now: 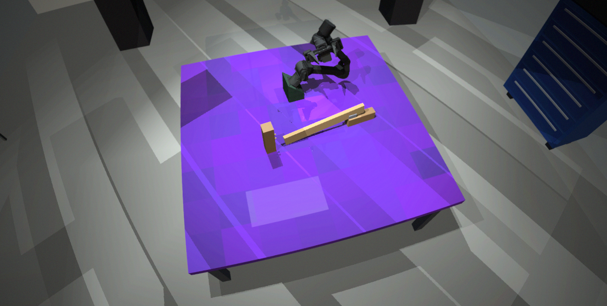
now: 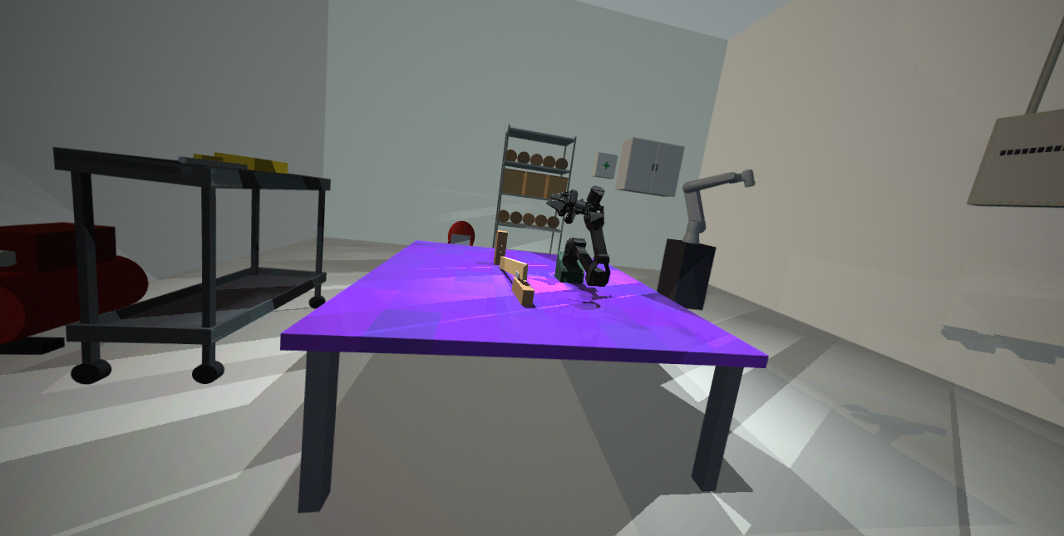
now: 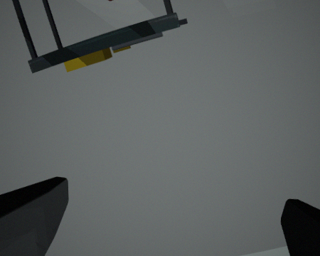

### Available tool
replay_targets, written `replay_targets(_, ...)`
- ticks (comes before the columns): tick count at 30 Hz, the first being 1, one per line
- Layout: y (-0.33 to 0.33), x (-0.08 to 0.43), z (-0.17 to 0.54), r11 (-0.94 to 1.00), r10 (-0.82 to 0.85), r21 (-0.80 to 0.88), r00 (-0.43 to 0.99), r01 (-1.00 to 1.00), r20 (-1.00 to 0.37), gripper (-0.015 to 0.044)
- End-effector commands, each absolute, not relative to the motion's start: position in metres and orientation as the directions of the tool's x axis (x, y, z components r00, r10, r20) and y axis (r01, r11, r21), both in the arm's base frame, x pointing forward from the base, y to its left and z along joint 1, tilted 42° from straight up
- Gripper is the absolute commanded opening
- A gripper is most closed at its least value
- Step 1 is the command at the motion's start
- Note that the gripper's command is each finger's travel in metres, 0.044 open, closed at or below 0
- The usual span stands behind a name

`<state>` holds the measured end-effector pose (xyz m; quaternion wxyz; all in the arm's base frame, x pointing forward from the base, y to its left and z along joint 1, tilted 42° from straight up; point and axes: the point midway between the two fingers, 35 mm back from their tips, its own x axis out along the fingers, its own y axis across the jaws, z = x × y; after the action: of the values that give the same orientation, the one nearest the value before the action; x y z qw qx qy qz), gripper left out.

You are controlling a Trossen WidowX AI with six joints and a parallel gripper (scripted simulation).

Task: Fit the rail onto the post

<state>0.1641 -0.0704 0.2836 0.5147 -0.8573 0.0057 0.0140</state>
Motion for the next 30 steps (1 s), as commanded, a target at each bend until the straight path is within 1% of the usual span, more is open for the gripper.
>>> replay_targets(1,-0.071,0.164,0.284,-0.466,0.005,-0.884,1.000,-0.025,-0.031,0.0426)
replay_targets(2,-0.072,0.165,0.283,-0.453,0.007,-0.891,0.999,-0.027,-0.034,0.0440)
replay_targets(6,-0.086,0.176,0.280,-0.317,0.032,-0.947,0.997,-0.056,-0.069,0.0440)
replay_targets(10,-0.105,0.196,0.270,-0.154,0.083,-0.979,0.986,-0.133,-0.147,0.0440)
replay_targets(15,-0.122,0.226,0.249,-0.001,0.170,-0.963,0.949,-0.271,-0.267,0.0440)
replay_targets(19,-0.128,0.253,0.223,0.087,0.256,-0.909,0.891,-0.407,-0.374,0.0440)
replay_targets(23,-0.127,0.280,0.190,0.136,0.353,-0.822,0.802,-0.553,-0.482,0.0440)
replay_targets(30,-0.105,0.318,0.118,0.114,0.519,-0.595,0.559,-0.795,-0.647,0.0440)
